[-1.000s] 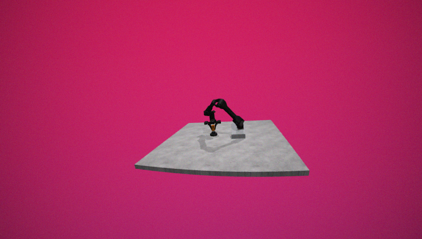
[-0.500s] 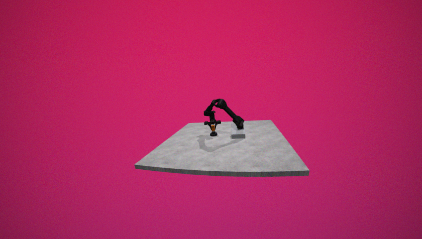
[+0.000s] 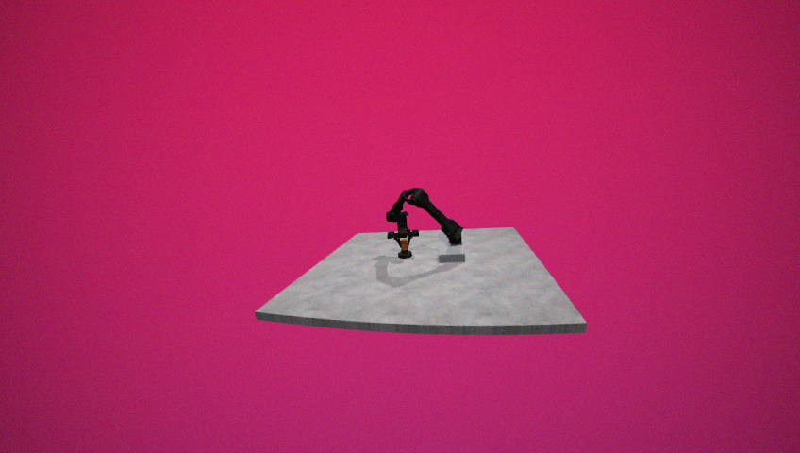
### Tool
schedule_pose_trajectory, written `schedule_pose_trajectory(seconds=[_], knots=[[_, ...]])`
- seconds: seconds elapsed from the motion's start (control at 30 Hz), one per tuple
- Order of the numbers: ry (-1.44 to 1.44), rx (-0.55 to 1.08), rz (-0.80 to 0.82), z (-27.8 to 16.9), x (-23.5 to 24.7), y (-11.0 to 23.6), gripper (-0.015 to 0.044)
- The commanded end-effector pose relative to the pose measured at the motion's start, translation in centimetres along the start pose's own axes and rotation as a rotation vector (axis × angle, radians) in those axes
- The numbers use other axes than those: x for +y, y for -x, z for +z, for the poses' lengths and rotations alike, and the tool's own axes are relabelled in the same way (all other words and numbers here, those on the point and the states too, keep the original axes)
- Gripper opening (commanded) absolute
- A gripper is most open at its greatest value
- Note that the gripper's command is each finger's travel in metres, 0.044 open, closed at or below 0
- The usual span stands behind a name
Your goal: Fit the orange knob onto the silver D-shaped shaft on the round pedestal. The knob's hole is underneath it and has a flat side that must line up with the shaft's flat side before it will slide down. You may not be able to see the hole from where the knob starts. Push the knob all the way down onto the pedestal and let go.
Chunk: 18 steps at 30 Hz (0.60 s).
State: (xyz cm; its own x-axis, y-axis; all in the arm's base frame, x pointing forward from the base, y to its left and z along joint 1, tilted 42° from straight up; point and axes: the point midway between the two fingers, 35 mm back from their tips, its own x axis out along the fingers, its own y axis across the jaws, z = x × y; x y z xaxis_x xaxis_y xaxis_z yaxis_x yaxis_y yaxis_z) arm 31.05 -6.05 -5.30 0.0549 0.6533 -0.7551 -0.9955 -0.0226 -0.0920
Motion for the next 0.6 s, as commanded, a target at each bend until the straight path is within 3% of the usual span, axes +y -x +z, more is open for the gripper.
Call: schedule_pose_trajectory(seconds=[0.0,0.27,0.57], knots=[[-0.001,-0.004,-0.005,0.12,-0.16,-0.26,0.0000],[0.000,0.000,0.001,0.02,0.00,-0.09,0.0000],[0.000,0.000,0.001,0.02,0.00,-0.09,0.0236]])
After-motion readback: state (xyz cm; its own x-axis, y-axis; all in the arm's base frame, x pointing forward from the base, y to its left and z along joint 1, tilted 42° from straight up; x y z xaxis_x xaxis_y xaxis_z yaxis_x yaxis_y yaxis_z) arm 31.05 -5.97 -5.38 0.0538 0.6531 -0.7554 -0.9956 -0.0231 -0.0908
